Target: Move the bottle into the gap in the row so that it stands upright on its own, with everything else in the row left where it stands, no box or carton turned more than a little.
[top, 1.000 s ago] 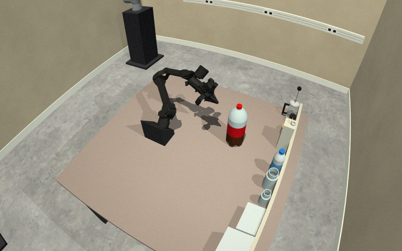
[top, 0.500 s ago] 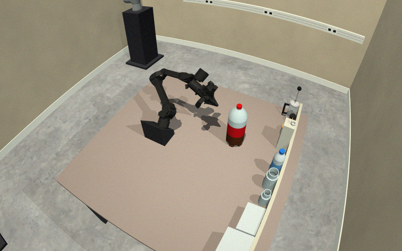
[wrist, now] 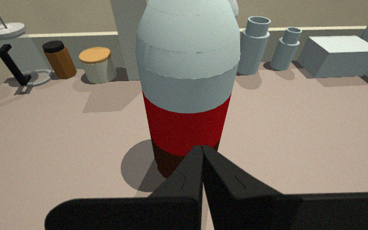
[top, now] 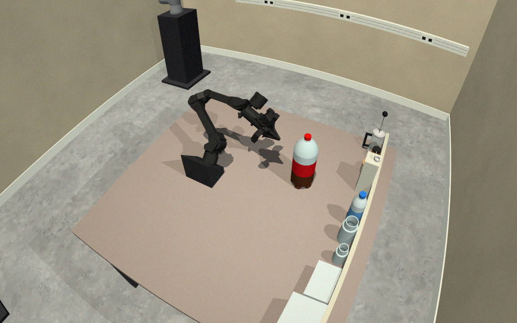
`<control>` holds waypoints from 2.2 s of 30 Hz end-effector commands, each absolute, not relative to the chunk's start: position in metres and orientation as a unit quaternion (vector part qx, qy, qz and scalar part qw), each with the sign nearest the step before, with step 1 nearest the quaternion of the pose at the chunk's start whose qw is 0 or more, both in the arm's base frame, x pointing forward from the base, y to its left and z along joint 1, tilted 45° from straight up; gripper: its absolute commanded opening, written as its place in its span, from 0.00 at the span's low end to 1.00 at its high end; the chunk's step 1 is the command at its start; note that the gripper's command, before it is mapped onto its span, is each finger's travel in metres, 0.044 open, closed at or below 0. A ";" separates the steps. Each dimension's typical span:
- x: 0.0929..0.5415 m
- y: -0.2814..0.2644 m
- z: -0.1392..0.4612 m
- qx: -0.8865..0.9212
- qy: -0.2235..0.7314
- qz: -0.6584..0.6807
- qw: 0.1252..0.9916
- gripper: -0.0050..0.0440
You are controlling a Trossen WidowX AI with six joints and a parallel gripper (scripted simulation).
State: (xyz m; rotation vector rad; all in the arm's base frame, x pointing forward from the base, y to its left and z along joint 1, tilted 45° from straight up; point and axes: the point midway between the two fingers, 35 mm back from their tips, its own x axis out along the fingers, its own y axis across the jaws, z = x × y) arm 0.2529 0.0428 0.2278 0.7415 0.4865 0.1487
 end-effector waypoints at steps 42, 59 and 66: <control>0.249 0.086 0.185 0.373 0.222 0.075 0.898 0.00; 0.249 0.104 0.167 0.373 0.221 0.075 0.898 0.00; 0.248 0.109 0.162 0.373 0.221 0.075 0.898 0.00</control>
